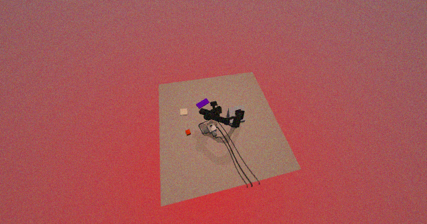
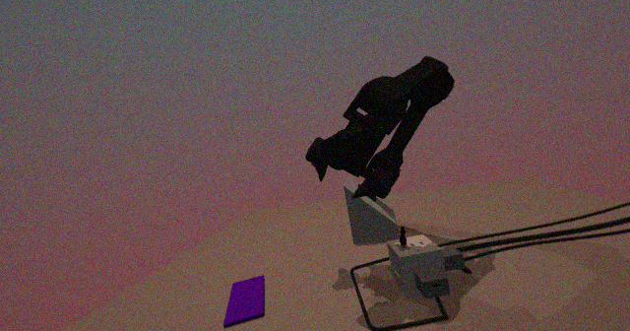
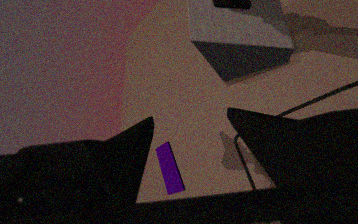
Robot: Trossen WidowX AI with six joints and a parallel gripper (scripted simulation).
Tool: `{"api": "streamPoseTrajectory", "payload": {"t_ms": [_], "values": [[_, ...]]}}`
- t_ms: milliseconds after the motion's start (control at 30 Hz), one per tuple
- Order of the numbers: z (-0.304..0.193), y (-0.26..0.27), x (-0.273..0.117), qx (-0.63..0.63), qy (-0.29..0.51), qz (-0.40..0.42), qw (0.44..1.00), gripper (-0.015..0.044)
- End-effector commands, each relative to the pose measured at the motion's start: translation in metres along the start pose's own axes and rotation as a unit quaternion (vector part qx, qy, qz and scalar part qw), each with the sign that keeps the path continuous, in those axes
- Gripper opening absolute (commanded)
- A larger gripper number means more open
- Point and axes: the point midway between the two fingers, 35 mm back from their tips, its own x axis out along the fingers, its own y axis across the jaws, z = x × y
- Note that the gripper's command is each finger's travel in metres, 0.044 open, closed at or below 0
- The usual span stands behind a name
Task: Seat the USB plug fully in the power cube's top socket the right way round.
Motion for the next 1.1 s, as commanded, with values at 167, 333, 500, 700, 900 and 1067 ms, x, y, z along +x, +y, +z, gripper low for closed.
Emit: {"api": "streamPoseTrajectory", "payload": {"t_ms": [167, 333, 500, 700, 900, 1067], "values": [[-0.006, -0.010, -0.003, -0.220, 0.034, -0.022, 0.975, 0.0440], [-0.013, -0.021, -0.007, -0.452, 0.081, -0.027, 0.888, 0.0440], [-0.020, -0.032, -0.013, -0.654, 0.130, -0.010, 0.745, 0.0440], [-0.026, -0.042, -0.020, -0.787, 0.174, 0.022, 0.591, 0.0440], [-0.030, -0.050, -0.025, -0.868, 0.198, 0.059, 0.452, 0.0440], [-0.033, -0.056, -0.030, -0.915, 0.213, 0.095, 0.328, 0.0440]]}}
